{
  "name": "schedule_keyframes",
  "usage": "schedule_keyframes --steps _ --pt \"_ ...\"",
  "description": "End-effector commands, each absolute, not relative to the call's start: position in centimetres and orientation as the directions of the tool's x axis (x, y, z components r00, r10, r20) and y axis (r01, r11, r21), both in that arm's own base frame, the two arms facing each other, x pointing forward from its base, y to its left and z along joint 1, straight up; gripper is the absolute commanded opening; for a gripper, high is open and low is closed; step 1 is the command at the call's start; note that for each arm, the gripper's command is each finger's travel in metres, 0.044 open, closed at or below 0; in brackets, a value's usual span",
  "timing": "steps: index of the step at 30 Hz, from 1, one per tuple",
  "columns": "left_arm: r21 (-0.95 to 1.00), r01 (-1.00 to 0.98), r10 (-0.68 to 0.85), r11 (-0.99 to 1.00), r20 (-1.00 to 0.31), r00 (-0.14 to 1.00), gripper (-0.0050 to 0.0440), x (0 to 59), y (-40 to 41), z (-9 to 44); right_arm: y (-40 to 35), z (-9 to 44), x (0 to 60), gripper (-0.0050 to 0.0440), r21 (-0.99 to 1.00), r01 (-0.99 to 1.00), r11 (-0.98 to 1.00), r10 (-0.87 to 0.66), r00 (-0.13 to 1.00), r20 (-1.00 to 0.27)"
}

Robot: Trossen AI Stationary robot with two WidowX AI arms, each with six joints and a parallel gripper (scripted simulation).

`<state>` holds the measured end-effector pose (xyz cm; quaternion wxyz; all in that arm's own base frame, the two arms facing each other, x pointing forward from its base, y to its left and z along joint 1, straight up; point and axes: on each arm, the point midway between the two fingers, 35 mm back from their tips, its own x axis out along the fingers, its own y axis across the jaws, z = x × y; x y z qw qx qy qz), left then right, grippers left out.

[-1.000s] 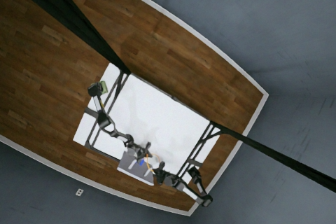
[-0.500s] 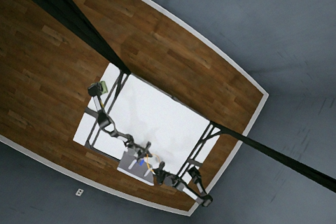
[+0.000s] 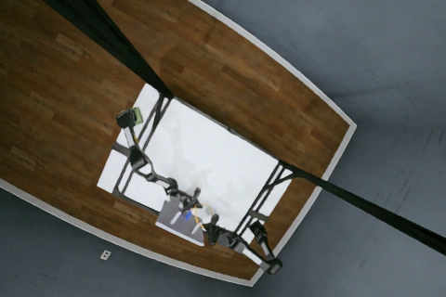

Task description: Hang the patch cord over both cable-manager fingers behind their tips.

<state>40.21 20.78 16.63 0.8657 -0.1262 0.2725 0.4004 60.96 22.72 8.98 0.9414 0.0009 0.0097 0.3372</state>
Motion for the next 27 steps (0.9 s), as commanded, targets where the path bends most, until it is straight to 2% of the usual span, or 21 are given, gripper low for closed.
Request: schedule_keyframes --steps 1,27 --pt "-0.016 -0.761 0.630 0.648 -0.550 0.548 0.0040 40.33 20.86 17.93 22.97 12.89 61.32 0.0025 -0.021 -0.632 0.775 0.632 0.774 0.041" --pt "-0.016 -0.761 0.630 0.648 -0.550 0.548 0.0040 40.33 20.86 17.93 23.42 13.42 61.56 0.0025 -0.014 -0.625 0.780 0.626 0.780 0.018"
